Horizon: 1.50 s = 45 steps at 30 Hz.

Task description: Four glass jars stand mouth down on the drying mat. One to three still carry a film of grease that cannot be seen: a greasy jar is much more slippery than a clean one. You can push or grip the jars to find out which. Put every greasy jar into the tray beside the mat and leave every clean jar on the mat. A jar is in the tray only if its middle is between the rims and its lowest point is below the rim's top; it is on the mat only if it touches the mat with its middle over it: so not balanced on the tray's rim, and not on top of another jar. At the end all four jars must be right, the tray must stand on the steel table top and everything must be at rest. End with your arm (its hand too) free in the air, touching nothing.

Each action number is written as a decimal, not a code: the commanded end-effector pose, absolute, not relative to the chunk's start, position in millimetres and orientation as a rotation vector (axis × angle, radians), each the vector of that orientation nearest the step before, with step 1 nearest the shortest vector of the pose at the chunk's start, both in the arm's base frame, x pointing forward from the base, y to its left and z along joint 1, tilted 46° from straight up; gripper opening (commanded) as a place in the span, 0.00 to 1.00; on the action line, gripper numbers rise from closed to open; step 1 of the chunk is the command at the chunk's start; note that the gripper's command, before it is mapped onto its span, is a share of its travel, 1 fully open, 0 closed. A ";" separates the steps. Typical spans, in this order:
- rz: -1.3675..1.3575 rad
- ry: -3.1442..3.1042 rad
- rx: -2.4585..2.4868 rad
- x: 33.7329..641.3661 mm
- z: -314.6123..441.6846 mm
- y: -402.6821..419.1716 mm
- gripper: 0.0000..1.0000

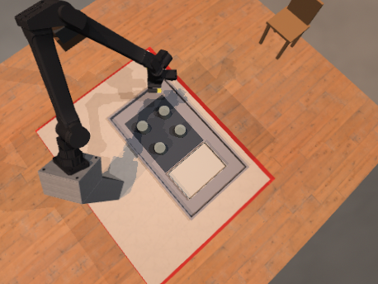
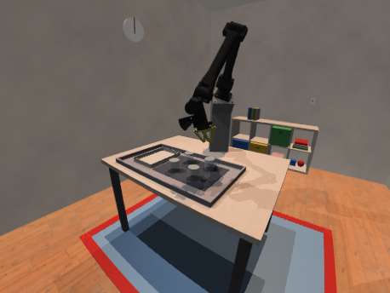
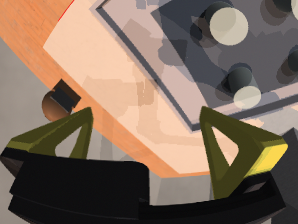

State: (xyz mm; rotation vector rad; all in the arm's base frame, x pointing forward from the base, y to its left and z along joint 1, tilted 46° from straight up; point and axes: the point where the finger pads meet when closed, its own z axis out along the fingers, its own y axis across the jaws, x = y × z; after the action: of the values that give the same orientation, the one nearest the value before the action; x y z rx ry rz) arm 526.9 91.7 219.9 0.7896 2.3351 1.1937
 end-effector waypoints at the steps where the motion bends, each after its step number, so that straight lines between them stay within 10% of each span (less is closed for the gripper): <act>1: 1.201 2.267 0.817 520.9 226.2 70.6 1.00; 45: 1.180 2.243 0.927 446.2 72.6 -18.1 1.00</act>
State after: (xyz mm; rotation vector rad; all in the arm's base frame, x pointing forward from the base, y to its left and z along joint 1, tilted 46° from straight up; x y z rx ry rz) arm 439.7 -17.4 58.2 1.0091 2.2439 1.2064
